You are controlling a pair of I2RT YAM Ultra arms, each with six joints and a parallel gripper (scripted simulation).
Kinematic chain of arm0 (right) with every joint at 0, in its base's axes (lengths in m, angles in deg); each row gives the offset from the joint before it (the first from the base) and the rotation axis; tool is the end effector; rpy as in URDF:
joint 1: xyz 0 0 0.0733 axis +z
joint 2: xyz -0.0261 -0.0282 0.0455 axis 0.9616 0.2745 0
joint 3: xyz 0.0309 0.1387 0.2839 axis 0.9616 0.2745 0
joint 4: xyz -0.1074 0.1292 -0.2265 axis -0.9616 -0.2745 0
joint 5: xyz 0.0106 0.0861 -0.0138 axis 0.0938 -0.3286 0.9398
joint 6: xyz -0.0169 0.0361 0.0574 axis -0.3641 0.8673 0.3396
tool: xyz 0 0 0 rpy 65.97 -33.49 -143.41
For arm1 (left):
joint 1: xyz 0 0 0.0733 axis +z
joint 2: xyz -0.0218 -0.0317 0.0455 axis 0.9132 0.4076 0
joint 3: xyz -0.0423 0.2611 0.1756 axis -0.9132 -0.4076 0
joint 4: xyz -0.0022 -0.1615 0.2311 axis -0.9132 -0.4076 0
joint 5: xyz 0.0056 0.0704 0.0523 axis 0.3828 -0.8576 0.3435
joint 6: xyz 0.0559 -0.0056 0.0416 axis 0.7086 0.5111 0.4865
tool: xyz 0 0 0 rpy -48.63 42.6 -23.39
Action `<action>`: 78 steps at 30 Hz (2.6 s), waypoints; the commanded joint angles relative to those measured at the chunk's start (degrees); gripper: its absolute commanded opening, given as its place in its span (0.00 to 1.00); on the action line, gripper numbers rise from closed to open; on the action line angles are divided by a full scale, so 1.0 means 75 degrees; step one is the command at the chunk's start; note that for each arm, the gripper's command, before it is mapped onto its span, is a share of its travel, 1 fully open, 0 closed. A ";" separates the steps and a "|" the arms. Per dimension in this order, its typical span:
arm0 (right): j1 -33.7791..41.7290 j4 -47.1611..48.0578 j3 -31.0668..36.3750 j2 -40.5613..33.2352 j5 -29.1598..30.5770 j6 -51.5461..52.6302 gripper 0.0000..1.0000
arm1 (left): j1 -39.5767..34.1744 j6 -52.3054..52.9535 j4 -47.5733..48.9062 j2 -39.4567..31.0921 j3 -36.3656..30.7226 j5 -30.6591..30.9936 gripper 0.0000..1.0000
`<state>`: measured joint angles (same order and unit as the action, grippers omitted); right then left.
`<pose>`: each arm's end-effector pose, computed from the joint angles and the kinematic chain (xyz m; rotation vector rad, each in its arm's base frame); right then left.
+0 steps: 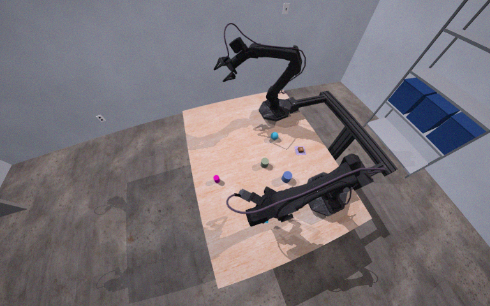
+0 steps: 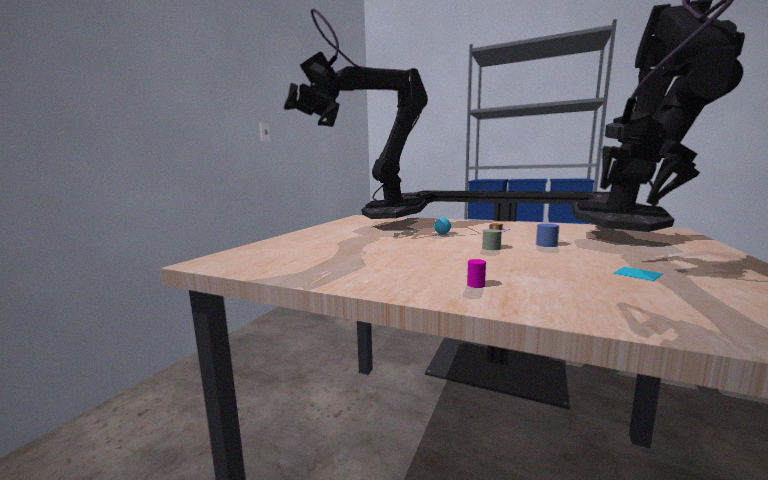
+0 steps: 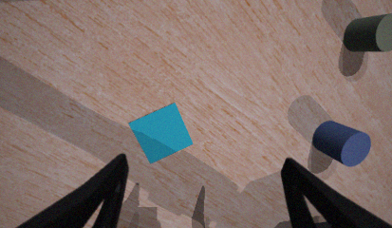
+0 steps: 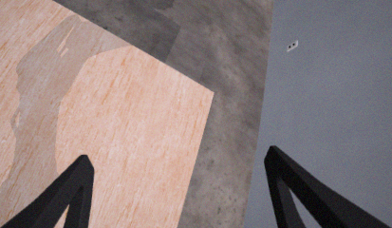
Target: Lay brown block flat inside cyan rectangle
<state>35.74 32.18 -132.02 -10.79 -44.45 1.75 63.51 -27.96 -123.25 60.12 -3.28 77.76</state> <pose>0.1854 -0.1006 0.4129 -0.6026 1.8310 -0.3704 0.3448 -0.0322 0.2794 1.1925 2.5190 -0.3103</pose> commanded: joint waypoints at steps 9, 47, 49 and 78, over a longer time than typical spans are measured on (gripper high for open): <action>-0.0003 0.0063 -0.0153 -0.0089 -0.0075 0.0024 1.00 | -0.0012 0.0012 -0.0023 -0.0042 0.0042 0.0059 1.00; 0.7269 -0.2612 0.0017 -0.0812 0.4117 0.4718 1.00 | -0.5649 -0.2713 0.3201 -0.4743 -0.5915 -0.1073 1.00; 0.7858 -0.2799 0.0021 -0.0877 0.4450 0.5078 1.00 | -0.6338 -0.3108 0.3463 -0.4856 -0.6135 -0.1312 1.00; 1.5363 -0.5051 0.0057 -0.1678 0.8571 0.9462 1.00 | -1.2155 -0.5719 0.6104 -0.2962 -0.6534 -0.3439 1.00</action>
<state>147.30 -2.86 -131.54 -21.94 14.65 67.39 -25.78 -68.97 -79.58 36.58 -53.26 53.65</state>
